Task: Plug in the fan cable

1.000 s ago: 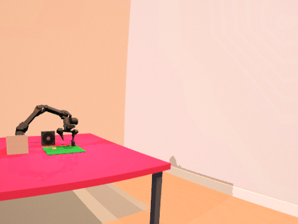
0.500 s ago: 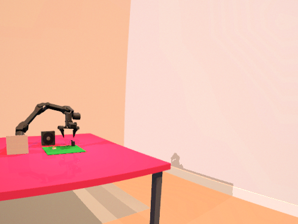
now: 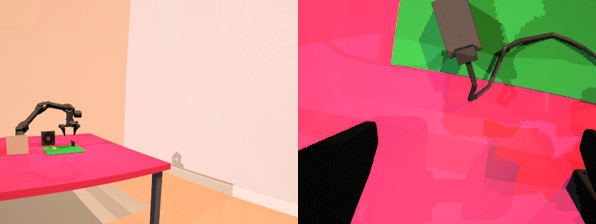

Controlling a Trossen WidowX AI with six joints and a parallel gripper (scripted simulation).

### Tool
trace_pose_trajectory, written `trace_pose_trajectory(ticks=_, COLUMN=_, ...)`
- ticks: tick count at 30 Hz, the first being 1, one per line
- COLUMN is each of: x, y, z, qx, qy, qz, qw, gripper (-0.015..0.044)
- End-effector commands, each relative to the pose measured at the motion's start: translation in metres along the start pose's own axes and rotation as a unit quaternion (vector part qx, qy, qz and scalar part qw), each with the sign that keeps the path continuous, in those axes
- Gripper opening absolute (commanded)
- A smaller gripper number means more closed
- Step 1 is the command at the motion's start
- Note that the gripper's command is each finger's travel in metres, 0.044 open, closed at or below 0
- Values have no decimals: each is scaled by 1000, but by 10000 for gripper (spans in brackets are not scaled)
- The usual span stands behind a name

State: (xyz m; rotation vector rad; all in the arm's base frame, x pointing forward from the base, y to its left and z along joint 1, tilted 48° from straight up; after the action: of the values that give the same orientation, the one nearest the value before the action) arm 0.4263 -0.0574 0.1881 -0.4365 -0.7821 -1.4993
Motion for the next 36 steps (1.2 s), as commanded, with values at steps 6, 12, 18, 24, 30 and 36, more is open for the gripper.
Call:
trace_pose_trajectory(ticks=6, x=-18, y=6, z=-52, qx=164, qy=12, qz=-16, qw=986, gripper=440)
trace_pose_trajectory(ticks=12, x=-19, y=6, z=-52, qx=164, qy=12, qz=-16, qw=986, gripper=440)
trace_pose_trajectory(ticks=18, x=-28, y=7, z=-52, qx=164, qy=12, qz=-16, qw=986, gripper=440)
trace_pose_trajectory(ticks=24, x=-38, y=7, z=-52, qx=164, qy=12, qz=-16, qw=986, gripper=440)
trace_pose_trajectory(ticks=30, x=-48, y=7, z=-52, qx=164, qy=12, qz=-16, qw=986, gripper=440)
trace_pose_trajectory(ticks=36, x=-57, y=7, z=-51, qx=164, qy=12, qz=-16, qw=986, gripper=440)
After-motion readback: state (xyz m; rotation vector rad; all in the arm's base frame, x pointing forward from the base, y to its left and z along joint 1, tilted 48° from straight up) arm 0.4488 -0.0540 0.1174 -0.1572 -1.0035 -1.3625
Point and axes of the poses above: the point midway between the two fingers, 35 mm back from their tips, its own x axis back along the fingers, its own y axis across the jaws, z = x × y, the point moved 10 cm from there along x, back along the fingers, and after that the axes turned 7 degrees about x, right-handed, at the moved point
